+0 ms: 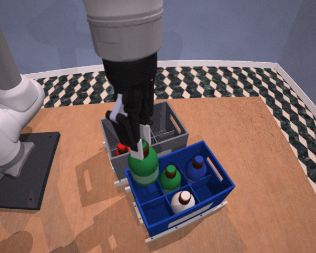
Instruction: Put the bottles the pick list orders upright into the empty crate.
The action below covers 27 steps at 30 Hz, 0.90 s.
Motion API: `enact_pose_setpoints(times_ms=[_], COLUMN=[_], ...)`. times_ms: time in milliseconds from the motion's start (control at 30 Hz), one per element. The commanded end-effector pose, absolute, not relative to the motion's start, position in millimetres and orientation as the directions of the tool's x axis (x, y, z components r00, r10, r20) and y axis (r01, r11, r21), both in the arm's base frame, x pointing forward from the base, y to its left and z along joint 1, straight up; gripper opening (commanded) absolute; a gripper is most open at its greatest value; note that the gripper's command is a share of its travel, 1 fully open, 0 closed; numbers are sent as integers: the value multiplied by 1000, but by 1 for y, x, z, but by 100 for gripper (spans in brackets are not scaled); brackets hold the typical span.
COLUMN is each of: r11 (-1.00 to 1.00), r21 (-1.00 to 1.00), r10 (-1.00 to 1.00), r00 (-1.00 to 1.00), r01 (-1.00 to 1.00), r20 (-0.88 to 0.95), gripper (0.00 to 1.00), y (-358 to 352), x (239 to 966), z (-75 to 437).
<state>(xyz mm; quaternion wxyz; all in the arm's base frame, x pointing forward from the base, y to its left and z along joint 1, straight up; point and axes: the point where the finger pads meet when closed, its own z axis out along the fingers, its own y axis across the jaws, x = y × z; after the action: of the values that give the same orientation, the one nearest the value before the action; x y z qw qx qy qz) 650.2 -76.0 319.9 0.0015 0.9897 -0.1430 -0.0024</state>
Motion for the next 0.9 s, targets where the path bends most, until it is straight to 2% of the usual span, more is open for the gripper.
enact_pose_setpoints(times_ms=[0, 867], r11=[-959, -959], r21=[3, 3], r10=[-283, -283], r00=[959, 959], r01=[-283, -283], r20=[-4, -4], gripper=[0, 0], y=[-71, -27], x=[650, 645], z=[320, 320])
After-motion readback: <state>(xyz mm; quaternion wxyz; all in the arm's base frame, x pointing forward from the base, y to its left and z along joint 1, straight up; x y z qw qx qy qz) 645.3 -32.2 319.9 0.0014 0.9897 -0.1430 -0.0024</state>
